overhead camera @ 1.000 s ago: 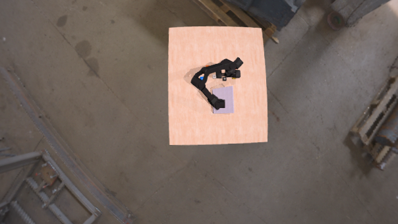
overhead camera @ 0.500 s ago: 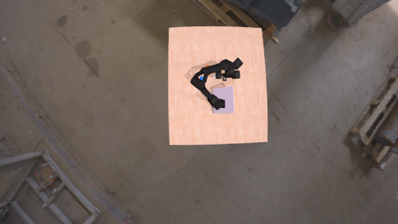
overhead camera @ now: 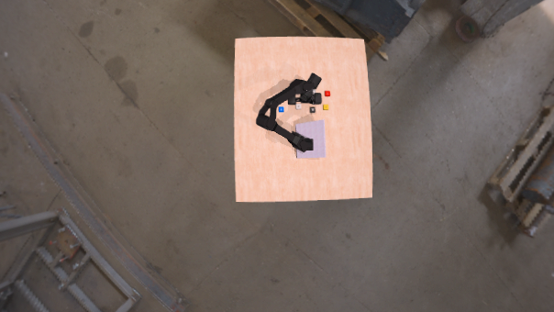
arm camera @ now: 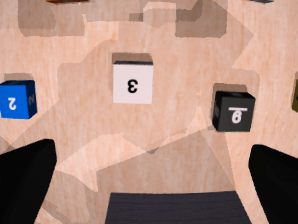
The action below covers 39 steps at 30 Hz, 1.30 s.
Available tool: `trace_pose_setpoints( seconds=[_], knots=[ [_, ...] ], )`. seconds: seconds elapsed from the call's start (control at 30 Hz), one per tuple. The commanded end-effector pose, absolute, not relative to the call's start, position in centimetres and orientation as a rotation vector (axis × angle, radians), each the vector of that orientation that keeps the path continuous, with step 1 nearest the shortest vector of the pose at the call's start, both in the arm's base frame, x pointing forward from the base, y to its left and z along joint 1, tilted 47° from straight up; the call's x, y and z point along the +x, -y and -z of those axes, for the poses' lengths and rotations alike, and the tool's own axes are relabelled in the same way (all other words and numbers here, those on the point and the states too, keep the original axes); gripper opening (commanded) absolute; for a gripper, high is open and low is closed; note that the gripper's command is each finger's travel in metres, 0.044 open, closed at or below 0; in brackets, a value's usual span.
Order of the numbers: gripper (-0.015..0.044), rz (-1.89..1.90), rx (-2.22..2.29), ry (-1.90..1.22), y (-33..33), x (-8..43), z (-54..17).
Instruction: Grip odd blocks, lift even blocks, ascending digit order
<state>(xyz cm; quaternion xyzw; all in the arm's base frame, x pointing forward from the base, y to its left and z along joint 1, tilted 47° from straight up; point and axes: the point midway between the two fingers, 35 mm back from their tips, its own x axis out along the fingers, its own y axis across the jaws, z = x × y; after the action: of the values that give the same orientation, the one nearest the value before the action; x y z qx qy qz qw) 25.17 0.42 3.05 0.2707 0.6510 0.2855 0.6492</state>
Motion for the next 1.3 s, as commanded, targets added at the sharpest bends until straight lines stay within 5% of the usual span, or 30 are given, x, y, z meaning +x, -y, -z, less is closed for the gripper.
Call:
trace_pose_setpoints(
  seconds=[0.0,0.4,0.67,1.27],
  knots=[
    [0.0400,-0.648,0.624,-1.478,-0.6,25.3,-3.2],
    [0.0400,-0.647,0.623,-1.478,-0.8,25.3,-3.5],
    [0.0400,-0.651,0.628,-1.477,-8.7,24.3,-11.9],
    [0.0400,-0.652,0.628,-1.477,-8.9,24.2,-12.1]
  ],
)
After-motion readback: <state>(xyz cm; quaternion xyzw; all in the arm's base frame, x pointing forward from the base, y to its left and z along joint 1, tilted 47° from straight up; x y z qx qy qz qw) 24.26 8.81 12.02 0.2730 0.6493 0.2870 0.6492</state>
